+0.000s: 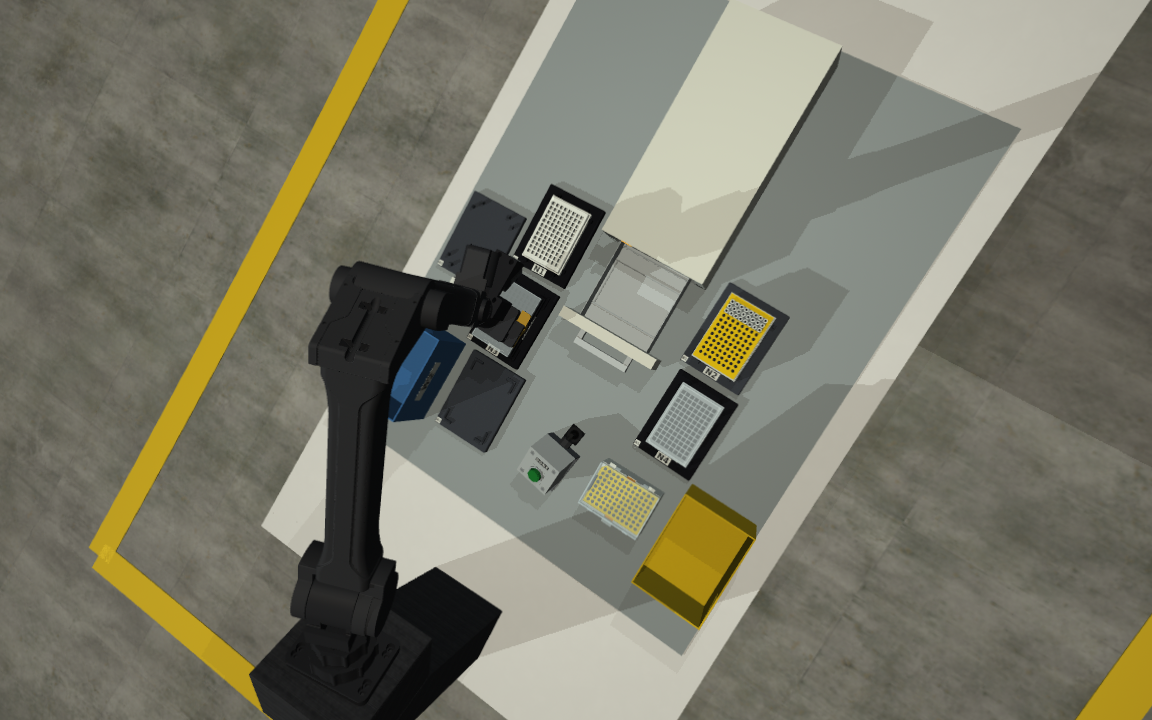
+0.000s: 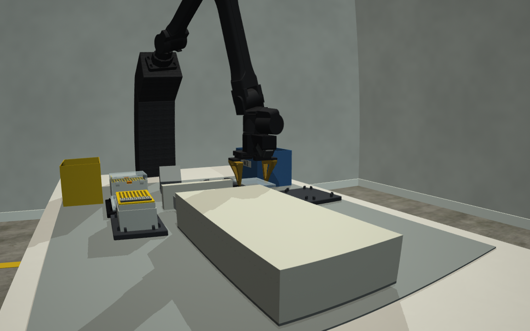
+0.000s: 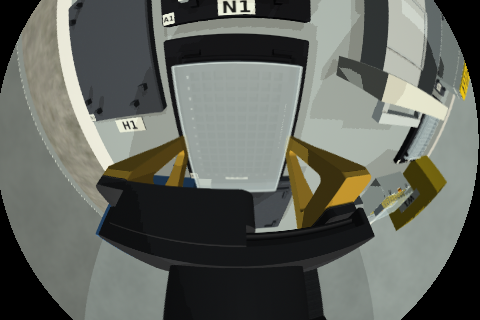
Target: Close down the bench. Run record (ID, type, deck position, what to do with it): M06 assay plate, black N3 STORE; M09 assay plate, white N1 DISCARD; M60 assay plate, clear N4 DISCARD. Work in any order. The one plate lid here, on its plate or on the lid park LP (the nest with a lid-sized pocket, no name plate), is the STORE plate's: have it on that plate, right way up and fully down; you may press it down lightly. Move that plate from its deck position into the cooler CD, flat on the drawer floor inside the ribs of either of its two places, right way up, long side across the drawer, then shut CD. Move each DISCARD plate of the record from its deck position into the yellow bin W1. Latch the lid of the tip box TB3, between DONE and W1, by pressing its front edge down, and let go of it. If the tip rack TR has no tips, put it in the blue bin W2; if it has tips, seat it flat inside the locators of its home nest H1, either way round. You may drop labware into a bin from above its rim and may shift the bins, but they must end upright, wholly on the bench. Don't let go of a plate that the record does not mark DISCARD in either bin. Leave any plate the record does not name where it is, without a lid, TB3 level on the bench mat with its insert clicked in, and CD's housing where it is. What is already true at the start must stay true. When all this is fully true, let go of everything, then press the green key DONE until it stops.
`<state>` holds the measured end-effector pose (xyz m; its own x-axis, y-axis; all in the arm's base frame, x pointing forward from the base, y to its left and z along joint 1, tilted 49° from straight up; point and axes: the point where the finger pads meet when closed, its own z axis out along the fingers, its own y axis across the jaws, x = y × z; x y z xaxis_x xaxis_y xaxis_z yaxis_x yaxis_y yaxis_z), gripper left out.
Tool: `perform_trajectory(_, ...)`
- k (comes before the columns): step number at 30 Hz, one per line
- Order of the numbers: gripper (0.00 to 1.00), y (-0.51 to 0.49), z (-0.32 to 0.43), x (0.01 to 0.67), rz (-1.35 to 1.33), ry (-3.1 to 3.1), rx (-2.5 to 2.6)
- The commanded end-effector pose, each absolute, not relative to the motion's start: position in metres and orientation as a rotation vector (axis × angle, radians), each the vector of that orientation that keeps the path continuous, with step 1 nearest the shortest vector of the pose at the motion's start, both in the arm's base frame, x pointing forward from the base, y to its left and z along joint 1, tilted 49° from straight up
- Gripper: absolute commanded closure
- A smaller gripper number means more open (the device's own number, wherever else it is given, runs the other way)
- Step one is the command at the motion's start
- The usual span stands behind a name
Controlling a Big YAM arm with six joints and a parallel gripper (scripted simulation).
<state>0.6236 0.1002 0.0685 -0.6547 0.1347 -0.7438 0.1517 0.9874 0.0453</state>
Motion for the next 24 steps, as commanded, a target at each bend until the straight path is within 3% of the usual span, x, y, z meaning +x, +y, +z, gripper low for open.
perform_trajectory(1,1.0,0.0992,0.0851,0.6317,-0.018,2.253,0.19)
perform_trajectory(24,1.0,0.1026,0.0807,0.6275,-0.016,2.269,0.193)
